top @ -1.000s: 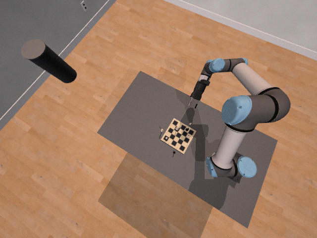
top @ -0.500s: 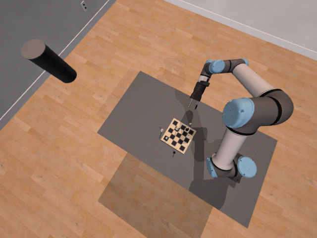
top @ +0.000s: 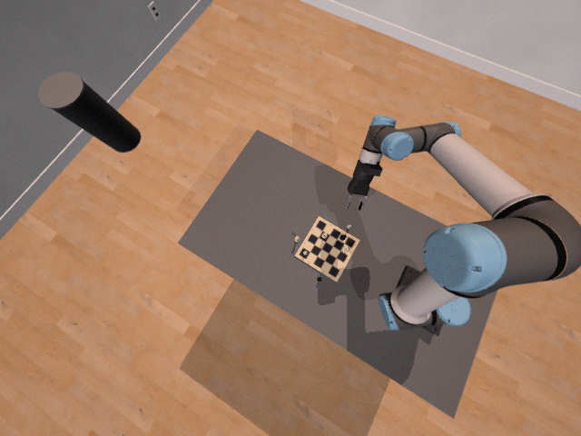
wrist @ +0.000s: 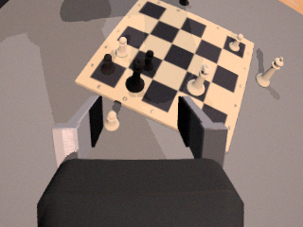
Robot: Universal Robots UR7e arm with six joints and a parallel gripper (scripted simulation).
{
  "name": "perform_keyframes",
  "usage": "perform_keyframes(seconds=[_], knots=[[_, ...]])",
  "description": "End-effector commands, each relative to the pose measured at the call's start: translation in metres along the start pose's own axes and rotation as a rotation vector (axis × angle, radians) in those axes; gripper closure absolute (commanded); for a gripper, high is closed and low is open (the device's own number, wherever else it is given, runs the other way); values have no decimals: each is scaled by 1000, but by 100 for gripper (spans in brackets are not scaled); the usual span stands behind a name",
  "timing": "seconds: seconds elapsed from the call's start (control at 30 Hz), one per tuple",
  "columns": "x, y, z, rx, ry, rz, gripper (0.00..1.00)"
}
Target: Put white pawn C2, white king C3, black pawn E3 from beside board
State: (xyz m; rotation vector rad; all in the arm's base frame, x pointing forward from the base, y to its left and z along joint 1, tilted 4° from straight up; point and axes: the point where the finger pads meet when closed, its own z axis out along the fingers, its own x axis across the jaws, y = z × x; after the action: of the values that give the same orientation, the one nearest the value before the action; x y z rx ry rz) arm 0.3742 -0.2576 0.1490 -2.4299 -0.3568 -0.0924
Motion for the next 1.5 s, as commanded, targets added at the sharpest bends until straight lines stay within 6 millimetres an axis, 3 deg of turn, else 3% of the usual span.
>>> perform_keyframes(seconds=[0.0,0.27,0.67,1.47], knots=[[-3,-12,10,-151,-54,-20,0],[-10,-31,24,-421,-126,-51,0],[-17,-48,31,-676,-153,-69,0],[-18,-48,34,-722,-153,-71,0]])
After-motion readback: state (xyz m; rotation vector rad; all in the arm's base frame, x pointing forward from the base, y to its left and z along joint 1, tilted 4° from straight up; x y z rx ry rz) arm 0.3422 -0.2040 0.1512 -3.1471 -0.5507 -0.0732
